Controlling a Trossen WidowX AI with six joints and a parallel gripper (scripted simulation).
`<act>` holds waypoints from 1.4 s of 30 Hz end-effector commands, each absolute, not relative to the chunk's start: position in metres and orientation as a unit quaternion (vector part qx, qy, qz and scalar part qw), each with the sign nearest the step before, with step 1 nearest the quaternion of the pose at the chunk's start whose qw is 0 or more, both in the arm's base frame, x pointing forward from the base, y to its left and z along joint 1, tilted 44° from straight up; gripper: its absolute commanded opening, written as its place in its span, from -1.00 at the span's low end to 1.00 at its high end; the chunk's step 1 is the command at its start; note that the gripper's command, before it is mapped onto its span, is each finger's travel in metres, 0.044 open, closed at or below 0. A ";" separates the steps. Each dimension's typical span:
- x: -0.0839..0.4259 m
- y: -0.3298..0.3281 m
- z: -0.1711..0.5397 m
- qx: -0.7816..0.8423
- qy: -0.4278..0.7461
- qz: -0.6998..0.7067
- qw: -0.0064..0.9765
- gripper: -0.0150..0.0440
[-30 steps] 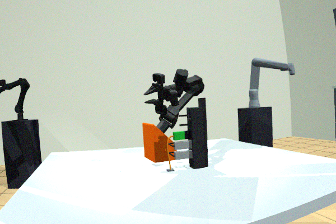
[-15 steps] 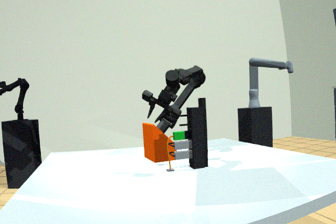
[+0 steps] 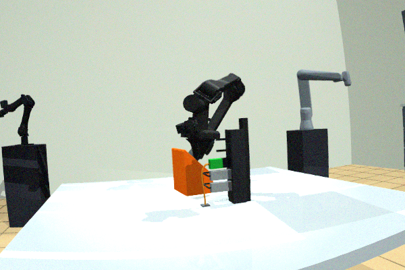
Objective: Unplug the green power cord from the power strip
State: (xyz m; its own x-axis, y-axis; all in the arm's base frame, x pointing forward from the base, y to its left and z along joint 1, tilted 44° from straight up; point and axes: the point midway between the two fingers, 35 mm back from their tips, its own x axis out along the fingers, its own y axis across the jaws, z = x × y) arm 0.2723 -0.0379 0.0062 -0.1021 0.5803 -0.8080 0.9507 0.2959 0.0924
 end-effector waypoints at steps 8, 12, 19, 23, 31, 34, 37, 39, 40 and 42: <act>0.278 -0.028 0.008 0.602 0.691 -0.290 0.276 0.05; 0.277 -0.028 0.009 0.602 0.691 -0.290 0.276 0.05; 0.277 -0.020 0.016 0.602 0.691 -0.290 0.276 0.05; 0.277 -0.015 0.020 0.602 0.691 -0.290 0.276 0.05; 0.277 -0.005 0.029 0.602 0.691 -0.290 0.276 0.05; 0.277 -0.002 0.033 0.602 0.691 -0.290 0.275 0.05; 0.276 0.001 0.035 0.602 0.691 -0.290 0.275 0.05; 0.276 0.002 0.035 0.602 0.691 -0.290 0.275 0.05; 0.276 0.002 0.035 0.602 0.691 -0.290 0.275 0.05; 0.276 0.003 0.034 0.602 0.691 -0.289 0.275 0.05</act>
State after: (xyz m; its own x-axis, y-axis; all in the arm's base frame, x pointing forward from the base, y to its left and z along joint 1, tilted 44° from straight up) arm 0.2763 0.0011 0.0342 -0.1248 0.6711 -0.7308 0.9915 0.1119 -0.0665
